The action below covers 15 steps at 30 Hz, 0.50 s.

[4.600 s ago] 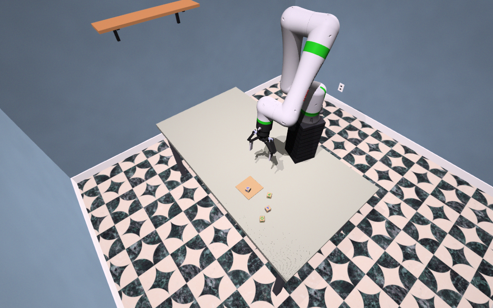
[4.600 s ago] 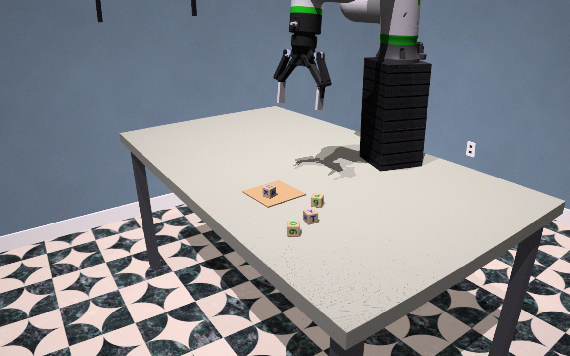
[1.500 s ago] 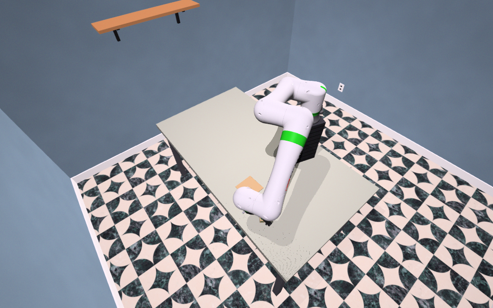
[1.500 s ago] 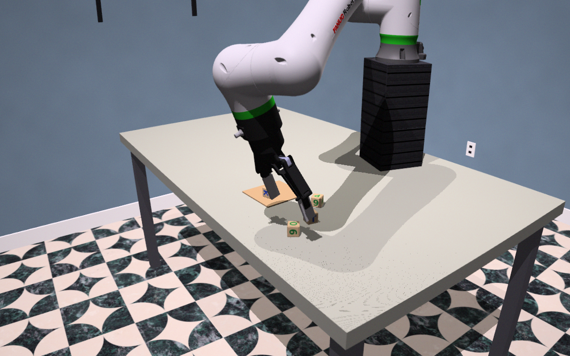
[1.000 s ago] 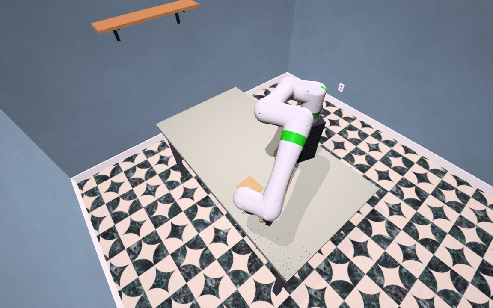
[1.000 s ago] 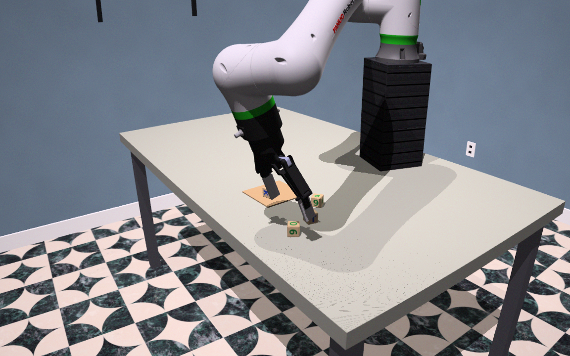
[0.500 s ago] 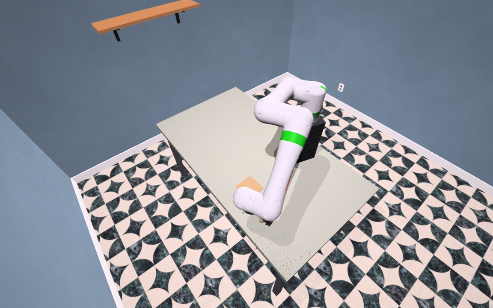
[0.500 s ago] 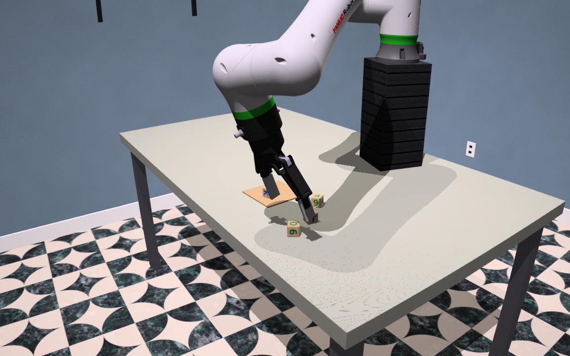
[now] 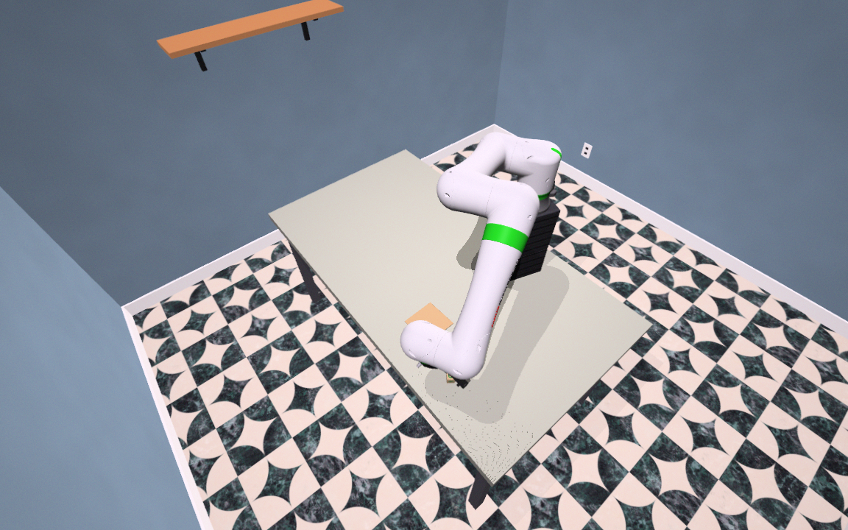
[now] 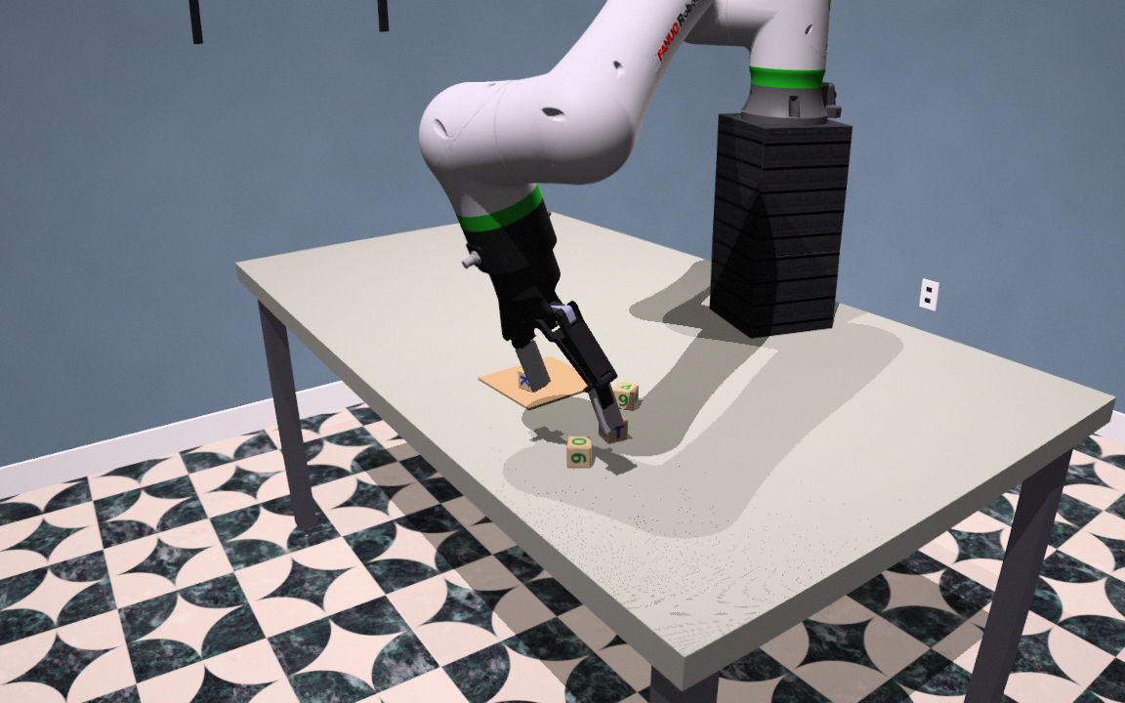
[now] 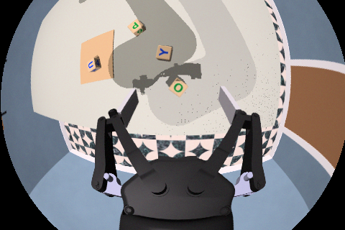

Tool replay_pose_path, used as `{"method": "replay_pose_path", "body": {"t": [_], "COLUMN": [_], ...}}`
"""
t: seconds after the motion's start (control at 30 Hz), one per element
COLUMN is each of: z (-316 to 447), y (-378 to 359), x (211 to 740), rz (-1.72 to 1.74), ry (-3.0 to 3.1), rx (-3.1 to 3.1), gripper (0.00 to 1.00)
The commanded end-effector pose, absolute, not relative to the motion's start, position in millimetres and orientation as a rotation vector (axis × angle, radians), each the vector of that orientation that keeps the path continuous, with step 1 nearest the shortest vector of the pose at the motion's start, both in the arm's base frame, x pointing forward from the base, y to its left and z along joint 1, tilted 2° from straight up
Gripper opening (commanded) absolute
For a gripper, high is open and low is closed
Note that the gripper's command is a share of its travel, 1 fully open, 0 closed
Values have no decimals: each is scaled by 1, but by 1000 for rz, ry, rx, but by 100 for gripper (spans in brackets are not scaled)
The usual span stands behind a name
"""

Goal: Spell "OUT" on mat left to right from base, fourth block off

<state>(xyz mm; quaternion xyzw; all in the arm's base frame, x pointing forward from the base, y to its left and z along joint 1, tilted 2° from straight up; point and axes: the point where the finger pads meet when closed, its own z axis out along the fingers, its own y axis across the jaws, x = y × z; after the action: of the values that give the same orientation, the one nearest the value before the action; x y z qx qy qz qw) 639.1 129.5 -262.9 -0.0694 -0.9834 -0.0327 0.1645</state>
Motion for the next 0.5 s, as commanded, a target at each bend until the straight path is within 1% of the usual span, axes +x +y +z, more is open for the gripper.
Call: {"method": "replay_pose_path", "body": {"t": [0.0,0.4,0.47], "z": [-257,-200,-200], "y": [129,124,124], "x": [640,649,649], "rz": [-99,-156,-156], "ry": [-2809,-2840,-2840], "rx": [-159,265,265], "gripper": [100,100,100]}}
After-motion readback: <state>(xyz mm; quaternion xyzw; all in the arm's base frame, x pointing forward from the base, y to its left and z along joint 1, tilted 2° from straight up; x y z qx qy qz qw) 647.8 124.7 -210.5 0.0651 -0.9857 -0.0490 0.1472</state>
